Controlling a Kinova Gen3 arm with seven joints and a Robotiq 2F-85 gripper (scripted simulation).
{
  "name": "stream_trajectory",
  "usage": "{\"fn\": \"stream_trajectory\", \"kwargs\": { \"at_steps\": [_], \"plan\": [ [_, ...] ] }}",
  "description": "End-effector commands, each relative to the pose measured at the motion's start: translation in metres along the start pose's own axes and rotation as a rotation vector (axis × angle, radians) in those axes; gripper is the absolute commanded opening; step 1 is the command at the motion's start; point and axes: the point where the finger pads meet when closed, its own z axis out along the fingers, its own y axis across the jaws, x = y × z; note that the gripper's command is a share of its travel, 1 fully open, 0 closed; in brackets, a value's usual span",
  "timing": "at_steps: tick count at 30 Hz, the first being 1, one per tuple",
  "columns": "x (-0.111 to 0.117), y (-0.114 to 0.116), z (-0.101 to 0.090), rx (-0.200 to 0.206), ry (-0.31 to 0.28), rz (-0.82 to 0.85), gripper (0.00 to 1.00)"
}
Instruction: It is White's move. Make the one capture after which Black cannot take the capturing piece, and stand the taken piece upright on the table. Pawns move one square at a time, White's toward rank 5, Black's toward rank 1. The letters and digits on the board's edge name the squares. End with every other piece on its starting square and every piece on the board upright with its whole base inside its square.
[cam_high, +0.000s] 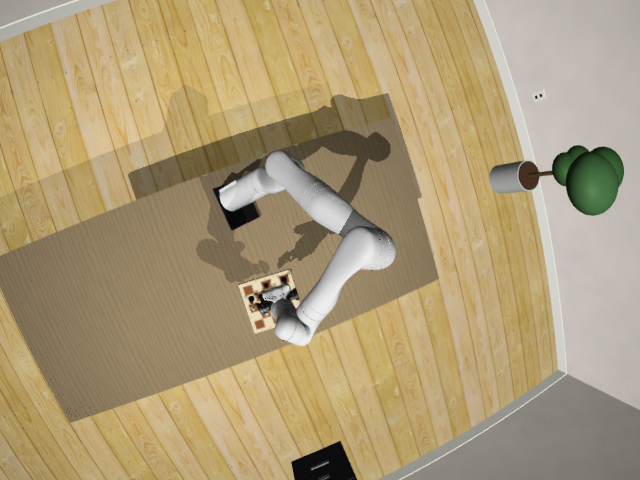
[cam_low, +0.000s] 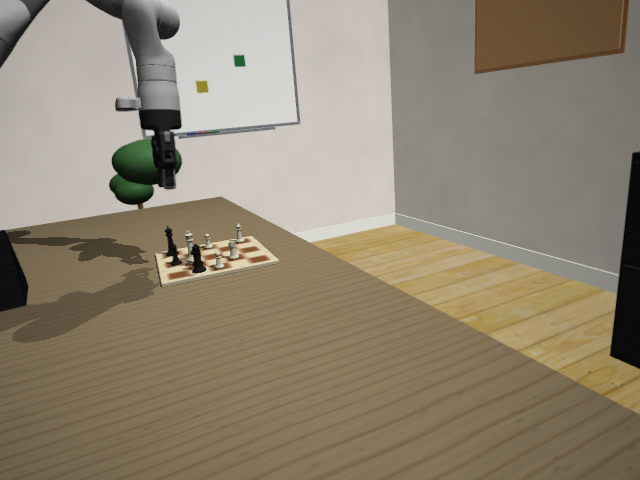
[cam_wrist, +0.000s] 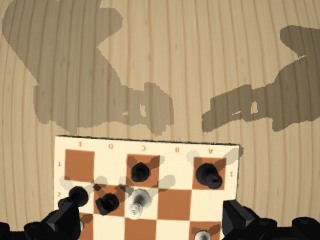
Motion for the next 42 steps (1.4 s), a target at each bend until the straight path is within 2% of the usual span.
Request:
{"fn": "stream_trajectory", "kwargs": {
  "at_steps": [1,5,6,12,13,18,19,42],
  "plan": [
    [0.003,-0.005,-0.002,-0.007,-0.009,0.021,1.00],
    [0.003,-0.005,-0.002,-0.007,-0.009,0.021,1.00],
    [0.005,-0.009,-0.003,-0.022,-0.026,0.059,1.00],
    [0.005,-0.009,-0.003,-0.022,-0.026,0.059,1.00],
    [0.006,-0.013,-0.003,-0.035,-0.040,0.091,1.00],
    [0.006,-0.013,-0.003,-0.035,-0.040,0.091,1.00],
    [0.008,-0.016,-0.004,-0.046,-0.052,0.117,1.00],
    [0.010,-0.022,-0.005,-0.069,-0.077,0.173,1.00]
  ]
}}
